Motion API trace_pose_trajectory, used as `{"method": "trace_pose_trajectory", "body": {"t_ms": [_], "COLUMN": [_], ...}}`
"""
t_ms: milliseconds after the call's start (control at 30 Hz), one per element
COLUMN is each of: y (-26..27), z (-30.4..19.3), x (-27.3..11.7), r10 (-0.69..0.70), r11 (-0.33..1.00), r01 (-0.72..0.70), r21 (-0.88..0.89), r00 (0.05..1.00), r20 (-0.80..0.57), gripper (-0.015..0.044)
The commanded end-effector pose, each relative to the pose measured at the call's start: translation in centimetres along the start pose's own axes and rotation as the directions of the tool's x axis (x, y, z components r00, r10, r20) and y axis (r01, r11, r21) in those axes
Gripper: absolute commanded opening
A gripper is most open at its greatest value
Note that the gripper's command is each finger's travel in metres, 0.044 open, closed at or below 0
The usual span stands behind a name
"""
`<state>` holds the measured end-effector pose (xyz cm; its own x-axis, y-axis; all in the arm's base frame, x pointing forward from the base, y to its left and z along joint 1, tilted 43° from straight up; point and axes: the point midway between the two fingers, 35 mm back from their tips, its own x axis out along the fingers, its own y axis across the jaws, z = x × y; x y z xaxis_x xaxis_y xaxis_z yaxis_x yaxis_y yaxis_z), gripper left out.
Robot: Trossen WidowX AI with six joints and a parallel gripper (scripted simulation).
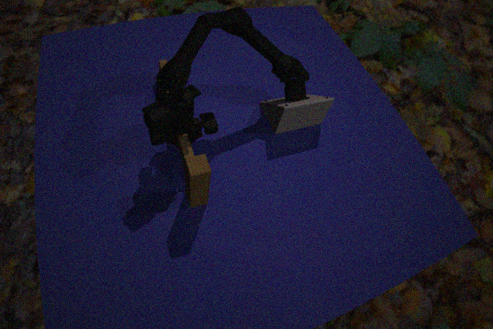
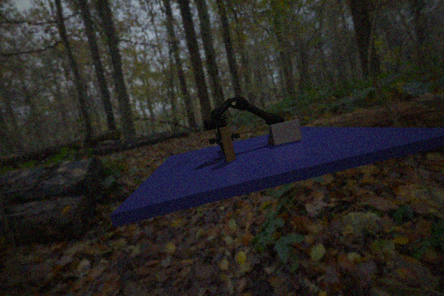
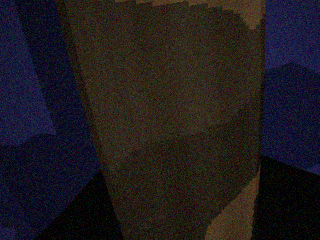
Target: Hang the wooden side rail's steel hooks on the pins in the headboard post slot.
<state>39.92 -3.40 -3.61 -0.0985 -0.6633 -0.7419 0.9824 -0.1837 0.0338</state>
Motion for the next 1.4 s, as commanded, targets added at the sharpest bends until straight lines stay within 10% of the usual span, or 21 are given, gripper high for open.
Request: {"method": "trace_pose_trajectory", "body": {"t_ms": [0,1367], "y": [0.28,0.46], "z": [0.04,0.00], "x": [-0.01,-0.32], "r10": [0.003,0.003], "r11": [1.000,1.000], "r01": [-0.003,-0.003], "r21": [-0.015,-0.015], "r00": [1.000,1.000], "r20": [0.003,0.003], "gripper": [0.0000,0.0000]}}
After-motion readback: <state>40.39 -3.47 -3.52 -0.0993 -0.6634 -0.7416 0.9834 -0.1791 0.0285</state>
